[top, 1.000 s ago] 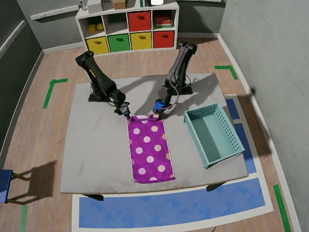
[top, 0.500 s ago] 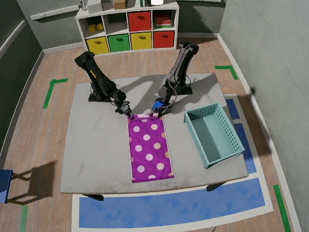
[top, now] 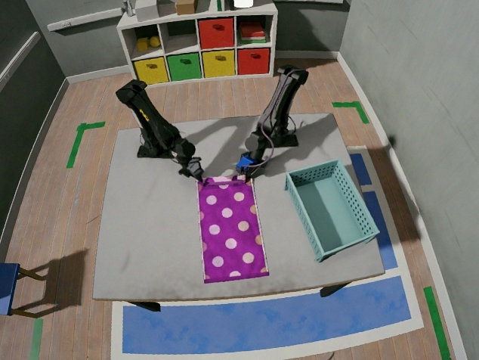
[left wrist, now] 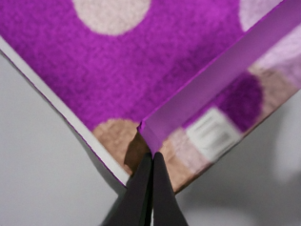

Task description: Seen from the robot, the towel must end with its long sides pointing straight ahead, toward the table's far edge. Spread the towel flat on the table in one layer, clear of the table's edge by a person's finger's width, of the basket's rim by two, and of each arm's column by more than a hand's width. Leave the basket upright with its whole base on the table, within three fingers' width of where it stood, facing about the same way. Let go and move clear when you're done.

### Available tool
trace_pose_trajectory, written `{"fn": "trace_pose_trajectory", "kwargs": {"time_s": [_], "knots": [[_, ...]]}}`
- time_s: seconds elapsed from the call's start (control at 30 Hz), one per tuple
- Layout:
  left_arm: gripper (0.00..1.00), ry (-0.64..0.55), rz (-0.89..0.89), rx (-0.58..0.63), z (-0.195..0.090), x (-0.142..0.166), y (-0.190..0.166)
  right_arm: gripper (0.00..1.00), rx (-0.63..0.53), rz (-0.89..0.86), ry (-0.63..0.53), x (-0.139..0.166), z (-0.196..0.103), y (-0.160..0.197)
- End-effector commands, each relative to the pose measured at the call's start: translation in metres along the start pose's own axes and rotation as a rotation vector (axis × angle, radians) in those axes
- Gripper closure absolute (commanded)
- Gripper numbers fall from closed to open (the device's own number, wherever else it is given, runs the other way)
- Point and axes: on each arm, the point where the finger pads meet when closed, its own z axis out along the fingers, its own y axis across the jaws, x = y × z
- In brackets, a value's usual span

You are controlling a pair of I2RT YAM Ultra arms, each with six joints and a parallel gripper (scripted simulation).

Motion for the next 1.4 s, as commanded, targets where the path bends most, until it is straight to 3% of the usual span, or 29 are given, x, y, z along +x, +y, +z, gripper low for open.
{"fn": "trace_pose_trajectory", "kwargs": {"time_s": [0.0, 0.1, 0.13, 0.2, 0.23, 0.37, 0.4, 0.47, 0.5, 0.57, 0.6, 0.67, 0.7, 0.93, 0.97, 1.07, 1.23, 1.33, 1.37], "knots": [[1.0, 0.023, -0.004, -0.023, -0.001, 0.012, 0.003, 1.0, 0.013, -0.012, 0.028, 0.012, -0.002, -0.001], [1.0, 0.023, -0.004, -0.023, -0.001, 0.012, 0.003, 1.0, 0.013, -0.012, 0.028, 0.012, -0.002, -0.001], [1.0, -0.019, 0.019, -0.006, -0.008, -0.011, -0.005, 1.0, 0.001, -0.029, -0.015, -0.012, -0.007, 0.005], [1.0, -0.019, 0.019, -0.006, -0.008, -0.011, -0.005, 1.0, 0.001, -0.029, -0.015, -0.012, -0.007, 0.005], [1.0, 0.024, 0.03, 0.001, -0.005, 0.013, -0.007, 1.0, -0.006, -0.039, 0.013, 0.005, -0.007, 0.009], [1.0, 0.024, 0.03, 0.001, -0.005, 0.013, -0.007, 1.0, -0.014, -0.038, 0.014, 0.005, -0.007, 0.01], [0.88, -0.019, 0.025, -0.001, -0.013, -0.009, -0.006, 0.88, -0.013, -0.036, -0.015, -0.011, -0.012, 0.01], [0.88, -0.019, 0.024, -0.001, -0.013, -0.009, -0.006, 0.88, -0.012, -0.035, -0.015, -0.011, -0.012, 0.009], [0.67, -0.019, 0.024, -0.001, -0.019, -0.013, -0.006, 0.67, -0.012, -0.035, -0.015, -0.015, -0.018, 0.009], [0.67, -0.019, 0.024, -0.001, -0.019, -0.013, -0.006, 0.67, -0.012, -0.035, -0.015, -0.015, -0.018, 0.009], [0.46, -0.019, 0.024, -0.001, -0.025, -0.017, -0.007, 0.46, -0.012, -0.035, -0.015, -0.018, -0.024, 0.01], [0.46, -0.019, 0.024, -0.001, -0.025, -0.017, -0.007, 0.46, -0.012, -0.035, -0.015, -0.018, -0.024, 0.01], [0.36, -0.019, 0.024, -0.001, -0.027, -0.019, -0.007, 0.36, -0.012, -0.035, -0.015, -0.02, -0.026, 0.01], [0.36, -0.019, 0.024, -0.001, -0.038, -0.026, -0.007, 0.36, -0.012, -0.035, -0.015, -0.027, -0.037, 0.01], [0.36, -0.019, 0.024, -0.001, -0.059, -0.039, -0.007, 0.36, -0.012, -0.035, -0.015, -0.041, -0.058, 0.01], [0.36, -0.019, 0.024, -0.001, -0.07, -0.046, -0.007, 0.36, -0.012, -0.035, -0.015, -0.048, -0.069, 0.01], [0.36, 0.017, 0.002, -0.018, -0.063, -0.046, 0.0, 0.36, 0.007, -0.009, 0.021, -0.046, -0.061, 0.001], [0.36, 0.016, -0.026, -0.037, -0.062, -0.059, 0.009, 0.36, 0.032, 0.02, 0.021, -0.058, -0.061, -0.011], [0.36, 0.016, -0.06, -0.058, -0.061, -0.077, 0.022, 0.36, 0.057, 0.057, 0.02, -0.074, -0.062, -0.026]]}}
